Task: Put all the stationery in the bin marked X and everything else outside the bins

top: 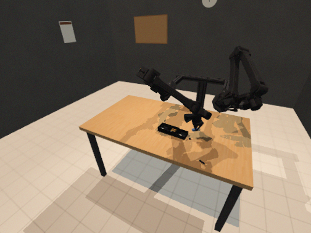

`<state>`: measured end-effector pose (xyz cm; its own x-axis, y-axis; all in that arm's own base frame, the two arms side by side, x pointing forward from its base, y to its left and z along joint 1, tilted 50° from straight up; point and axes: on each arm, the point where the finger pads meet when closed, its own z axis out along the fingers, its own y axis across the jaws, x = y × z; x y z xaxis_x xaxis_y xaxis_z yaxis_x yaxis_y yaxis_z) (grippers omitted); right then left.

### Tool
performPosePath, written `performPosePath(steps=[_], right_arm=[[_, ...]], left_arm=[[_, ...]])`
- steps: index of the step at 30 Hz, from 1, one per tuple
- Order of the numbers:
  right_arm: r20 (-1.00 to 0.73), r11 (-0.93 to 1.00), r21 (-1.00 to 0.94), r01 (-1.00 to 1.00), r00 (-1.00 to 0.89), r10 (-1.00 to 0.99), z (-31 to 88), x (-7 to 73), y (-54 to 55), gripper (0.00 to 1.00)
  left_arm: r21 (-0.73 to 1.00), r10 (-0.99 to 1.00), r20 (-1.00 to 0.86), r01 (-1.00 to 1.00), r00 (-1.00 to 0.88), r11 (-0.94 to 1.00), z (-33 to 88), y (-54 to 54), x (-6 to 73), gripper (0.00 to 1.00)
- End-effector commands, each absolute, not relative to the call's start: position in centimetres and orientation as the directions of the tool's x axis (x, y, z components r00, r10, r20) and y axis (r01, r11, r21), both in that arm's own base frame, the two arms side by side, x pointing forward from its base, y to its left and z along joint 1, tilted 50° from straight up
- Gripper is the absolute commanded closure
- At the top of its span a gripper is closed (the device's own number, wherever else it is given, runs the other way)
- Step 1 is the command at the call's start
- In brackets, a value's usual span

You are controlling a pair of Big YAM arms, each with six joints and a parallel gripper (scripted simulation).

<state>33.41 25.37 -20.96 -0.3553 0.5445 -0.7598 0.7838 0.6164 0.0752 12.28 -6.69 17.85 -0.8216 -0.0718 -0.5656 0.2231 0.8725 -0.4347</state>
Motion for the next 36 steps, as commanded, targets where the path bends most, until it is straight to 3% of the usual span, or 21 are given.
performPosePath(steps=[1, 36], right_arm=[[-0.751, 0.620, 0.110, 0.777, -0.344, 0.564, -20.31, 33.97, 27.46, 0.82], [-0.753, 0.627, 0.101, 0.772, -0.353, 0.555, -20.72, 33.56, 27.60, 0.82]], left_arm=[[-0.450, -0.097, -0.552, 0.198, -0.828, 0.871, 17.72, -6.74, 12.07, 0.00], [-0.450, -0.097, -0.552, 0.198, -0.828, 0.871, 17.72, -6.74, 12.07, 0.00]])
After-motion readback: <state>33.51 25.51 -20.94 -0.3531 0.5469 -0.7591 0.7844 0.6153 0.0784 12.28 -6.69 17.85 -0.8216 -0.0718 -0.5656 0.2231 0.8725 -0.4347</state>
